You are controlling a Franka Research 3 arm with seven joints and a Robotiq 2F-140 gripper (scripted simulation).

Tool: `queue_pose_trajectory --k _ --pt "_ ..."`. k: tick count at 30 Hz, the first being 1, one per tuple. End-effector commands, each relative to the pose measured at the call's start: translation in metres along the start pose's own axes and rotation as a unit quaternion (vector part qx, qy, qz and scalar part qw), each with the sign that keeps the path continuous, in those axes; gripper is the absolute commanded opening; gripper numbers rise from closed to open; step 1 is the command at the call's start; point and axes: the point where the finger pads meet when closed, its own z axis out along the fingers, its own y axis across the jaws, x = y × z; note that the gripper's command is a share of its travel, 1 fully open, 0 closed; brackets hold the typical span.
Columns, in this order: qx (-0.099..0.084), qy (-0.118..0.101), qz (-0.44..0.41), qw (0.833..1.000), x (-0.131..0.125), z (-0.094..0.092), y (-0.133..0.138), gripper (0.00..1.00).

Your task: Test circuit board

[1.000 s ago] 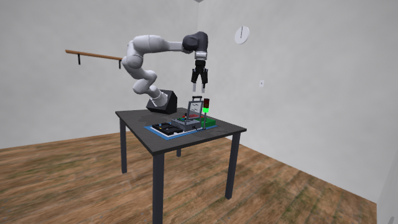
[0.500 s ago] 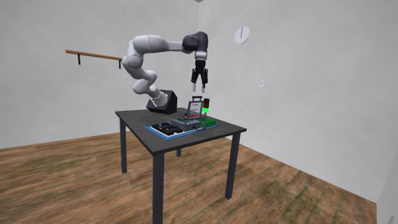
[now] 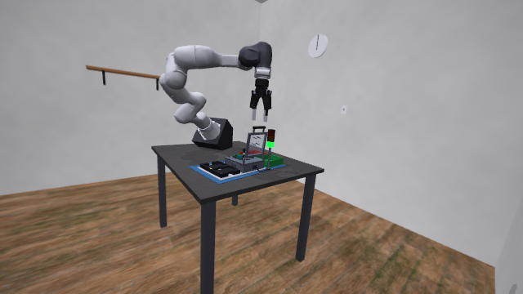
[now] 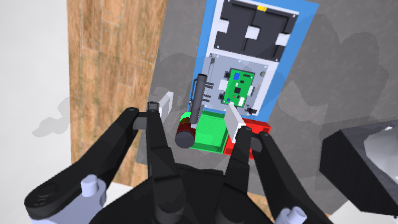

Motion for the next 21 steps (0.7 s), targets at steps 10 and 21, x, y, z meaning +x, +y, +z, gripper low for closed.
queue_pose_trajectory --k 10,21 --pt "0.000 -0.003 0.000 1.000 -0.002 -0.001 0.065 0.58" --pt "0.000 -0.003 0.000 1.000 -0.002 -0.001 0.114 0.58"
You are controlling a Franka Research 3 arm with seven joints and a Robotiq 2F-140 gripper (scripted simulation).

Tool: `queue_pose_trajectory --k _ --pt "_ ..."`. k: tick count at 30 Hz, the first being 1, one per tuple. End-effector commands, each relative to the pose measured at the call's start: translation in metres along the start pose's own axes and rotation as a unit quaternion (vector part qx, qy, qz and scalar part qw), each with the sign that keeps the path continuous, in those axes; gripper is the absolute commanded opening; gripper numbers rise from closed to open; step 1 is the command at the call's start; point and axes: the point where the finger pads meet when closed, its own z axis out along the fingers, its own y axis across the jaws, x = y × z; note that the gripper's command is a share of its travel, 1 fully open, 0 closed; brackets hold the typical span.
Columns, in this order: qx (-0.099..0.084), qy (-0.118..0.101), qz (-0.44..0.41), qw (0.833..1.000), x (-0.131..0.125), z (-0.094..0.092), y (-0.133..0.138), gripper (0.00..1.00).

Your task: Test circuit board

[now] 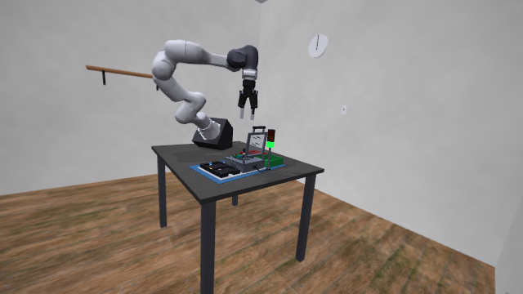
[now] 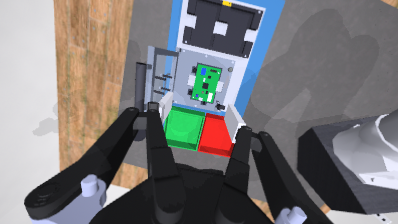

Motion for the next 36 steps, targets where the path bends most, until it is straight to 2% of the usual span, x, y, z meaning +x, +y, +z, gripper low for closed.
queue_pose_trajectory --k 1,13,19,26,28,36 --pt "-0.001 -0.009 0.007 1.000 -0.006 -0.001 0.012 0.58" --pt "-0.001 -0.009 0.007 1.000 -0.006 0.000 0.018 0.58" --pt "-0.001 -0.009 0.007 1.000 -0.006 0.005 0.018 0.58" --pt "-0.001 -0.009 0.007 1.000 -0.006 0.025 0.018 0.58" --pt "-0.001 -0.009 0.007 1.000 -0.006 0.025 0.018 0.58" --pt "-0.001 -0.009 0.007 1.000 -0.007 0.064 0.018 0.58"
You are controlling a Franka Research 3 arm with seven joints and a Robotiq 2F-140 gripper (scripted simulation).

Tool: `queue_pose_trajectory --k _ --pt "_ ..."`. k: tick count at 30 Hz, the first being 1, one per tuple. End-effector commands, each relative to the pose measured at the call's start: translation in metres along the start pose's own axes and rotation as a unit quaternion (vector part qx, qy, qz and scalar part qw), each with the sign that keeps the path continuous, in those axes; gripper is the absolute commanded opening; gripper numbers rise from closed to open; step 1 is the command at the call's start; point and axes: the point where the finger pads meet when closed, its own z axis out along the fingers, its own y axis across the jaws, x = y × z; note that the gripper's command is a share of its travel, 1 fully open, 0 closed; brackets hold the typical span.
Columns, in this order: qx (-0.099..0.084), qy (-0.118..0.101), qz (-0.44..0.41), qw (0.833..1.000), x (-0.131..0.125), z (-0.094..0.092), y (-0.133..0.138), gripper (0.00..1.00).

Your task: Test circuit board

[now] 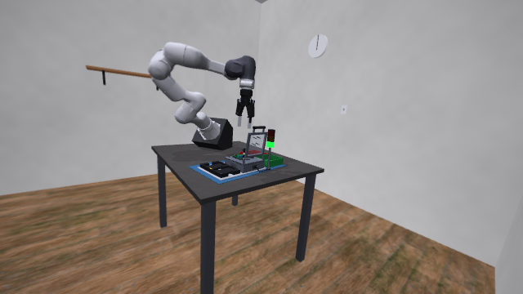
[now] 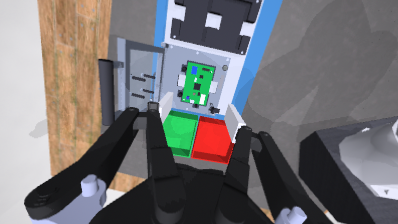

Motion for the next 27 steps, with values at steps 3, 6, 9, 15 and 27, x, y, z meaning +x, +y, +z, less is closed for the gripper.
queue_pose_trajectory --k 3,6,9,15,27 --pt "0.007 -0.007 0.004 1.000 -0.004 0.030 -0.005 0.58" --pt "0.007 -0.007 0.004 1.000 -0.004 0.050 -0.006 0.58" --pt "0.007 -0.007 0.004 1.000 -0.004 0.057 -0.006 0.58" --pt "0.007 -0.007 0.004 1.000 -0.005 0.096 -0.006 0.58" --pt "0.007 -0.007 0.004 1.000 -0.005 0.129 -0.007 0.58"
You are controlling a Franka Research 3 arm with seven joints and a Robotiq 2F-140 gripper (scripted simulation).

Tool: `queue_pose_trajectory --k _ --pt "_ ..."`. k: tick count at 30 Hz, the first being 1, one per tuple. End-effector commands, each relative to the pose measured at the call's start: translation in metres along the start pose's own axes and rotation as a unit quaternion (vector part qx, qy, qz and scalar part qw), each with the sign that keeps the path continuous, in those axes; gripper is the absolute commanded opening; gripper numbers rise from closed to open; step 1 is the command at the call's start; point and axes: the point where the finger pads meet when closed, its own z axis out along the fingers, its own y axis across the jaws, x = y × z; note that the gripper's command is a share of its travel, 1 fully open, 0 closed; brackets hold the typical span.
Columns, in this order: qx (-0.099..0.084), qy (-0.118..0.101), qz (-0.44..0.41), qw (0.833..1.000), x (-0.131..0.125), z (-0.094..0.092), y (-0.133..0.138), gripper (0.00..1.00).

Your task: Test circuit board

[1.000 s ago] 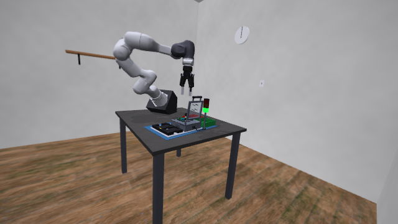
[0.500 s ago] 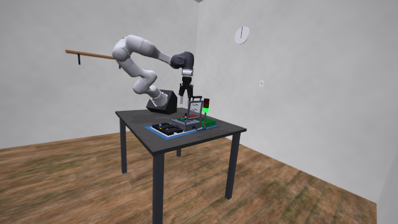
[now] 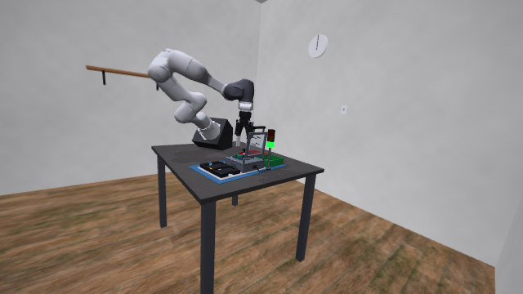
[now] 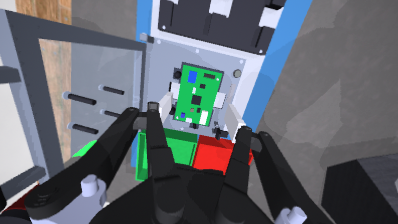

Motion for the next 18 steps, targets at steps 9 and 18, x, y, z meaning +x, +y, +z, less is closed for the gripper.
queue_pose_trajectory --k 9,18 --pt "0.008 -0.006 0.009 1.000 -0.0036 0.0040 -0.0044 0.58" --pt "0.008 -0.006 0.009 1.000 -0.0036 0.0040 -0.0044 0.58"
